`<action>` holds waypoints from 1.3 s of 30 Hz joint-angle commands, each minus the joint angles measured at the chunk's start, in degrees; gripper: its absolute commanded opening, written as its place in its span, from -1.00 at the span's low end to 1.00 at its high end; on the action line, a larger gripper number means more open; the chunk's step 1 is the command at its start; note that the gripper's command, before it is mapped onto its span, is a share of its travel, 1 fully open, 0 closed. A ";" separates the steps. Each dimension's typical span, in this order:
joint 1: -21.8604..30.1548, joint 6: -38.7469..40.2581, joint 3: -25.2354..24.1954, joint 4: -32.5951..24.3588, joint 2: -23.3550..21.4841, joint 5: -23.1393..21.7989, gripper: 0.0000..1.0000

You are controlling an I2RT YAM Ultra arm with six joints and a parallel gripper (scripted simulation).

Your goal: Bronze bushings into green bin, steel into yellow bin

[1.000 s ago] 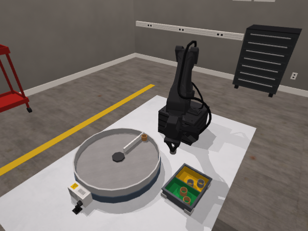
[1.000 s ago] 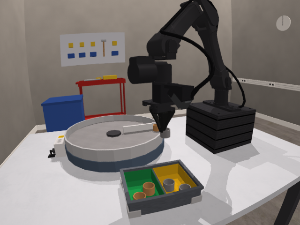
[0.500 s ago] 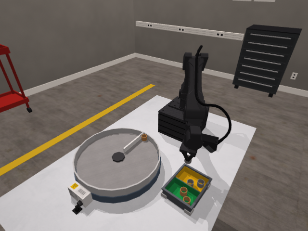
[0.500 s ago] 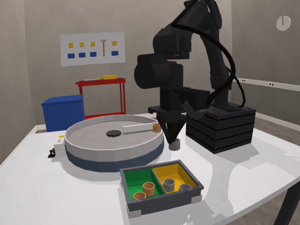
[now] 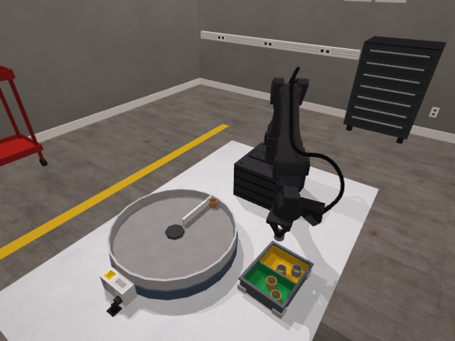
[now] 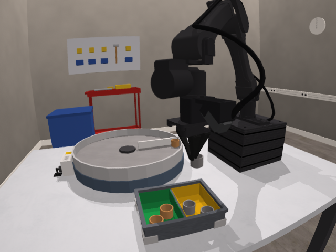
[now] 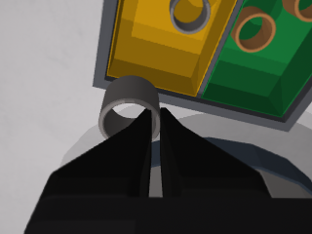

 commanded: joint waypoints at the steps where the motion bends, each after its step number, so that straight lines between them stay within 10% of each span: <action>1: -0.03 0.39 1.78 -0.85 -0.54 0.02 -1.00; 39: 0.46 0.50 2.36 -0.94 -0.66 0.01 -1.00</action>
